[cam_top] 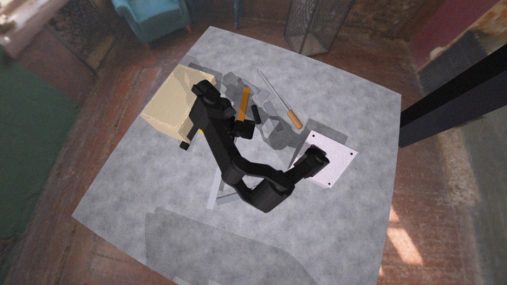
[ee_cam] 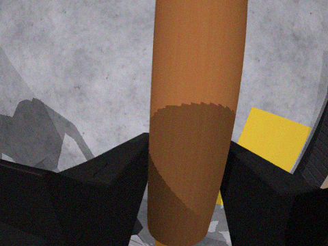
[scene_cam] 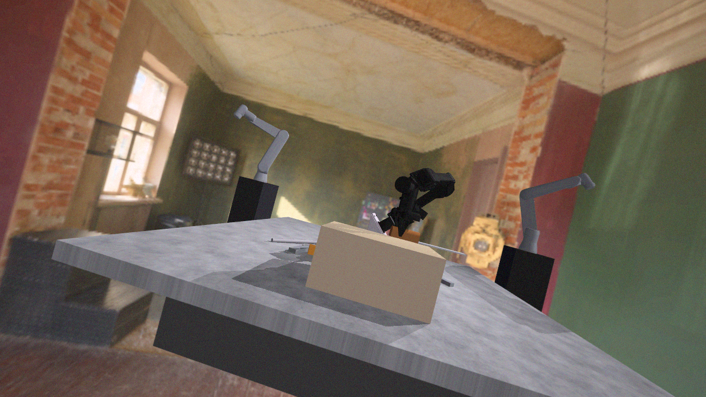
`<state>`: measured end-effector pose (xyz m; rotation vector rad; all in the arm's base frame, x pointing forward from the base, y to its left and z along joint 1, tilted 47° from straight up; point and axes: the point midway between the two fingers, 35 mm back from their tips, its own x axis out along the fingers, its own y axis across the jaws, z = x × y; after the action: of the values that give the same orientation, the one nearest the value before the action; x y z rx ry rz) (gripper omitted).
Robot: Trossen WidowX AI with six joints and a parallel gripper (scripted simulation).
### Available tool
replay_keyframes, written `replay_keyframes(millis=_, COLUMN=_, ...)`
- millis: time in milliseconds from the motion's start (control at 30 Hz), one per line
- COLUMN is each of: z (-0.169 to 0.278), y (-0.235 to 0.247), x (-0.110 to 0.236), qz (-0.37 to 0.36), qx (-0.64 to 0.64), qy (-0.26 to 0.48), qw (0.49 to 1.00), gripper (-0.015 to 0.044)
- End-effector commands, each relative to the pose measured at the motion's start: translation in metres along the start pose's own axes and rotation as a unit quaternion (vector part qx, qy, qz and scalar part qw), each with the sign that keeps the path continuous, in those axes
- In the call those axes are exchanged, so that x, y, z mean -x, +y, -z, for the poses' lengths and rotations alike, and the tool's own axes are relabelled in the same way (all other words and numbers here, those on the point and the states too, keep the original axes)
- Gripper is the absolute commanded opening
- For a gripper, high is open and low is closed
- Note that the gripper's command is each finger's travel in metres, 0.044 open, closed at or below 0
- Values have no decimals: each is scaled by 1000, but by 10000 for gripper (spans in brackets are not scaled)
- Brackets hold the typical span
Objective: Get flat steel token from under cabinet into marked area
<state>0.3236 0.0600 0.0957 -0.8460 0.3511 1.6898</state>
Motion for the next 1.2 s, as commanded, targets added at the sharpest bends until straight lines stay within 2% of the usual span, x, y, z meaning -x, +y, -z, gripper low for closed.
replay_keyframes(millis=0, z=-1, y=-1, x=3, qz=7, qx=16, qy=-2, qw=1000, gripper=0)
replay_keyframes(millis=1167, z=0, y=0, x=3, qz=7, qx=153, qy=-1, qw=988, gripper=0)
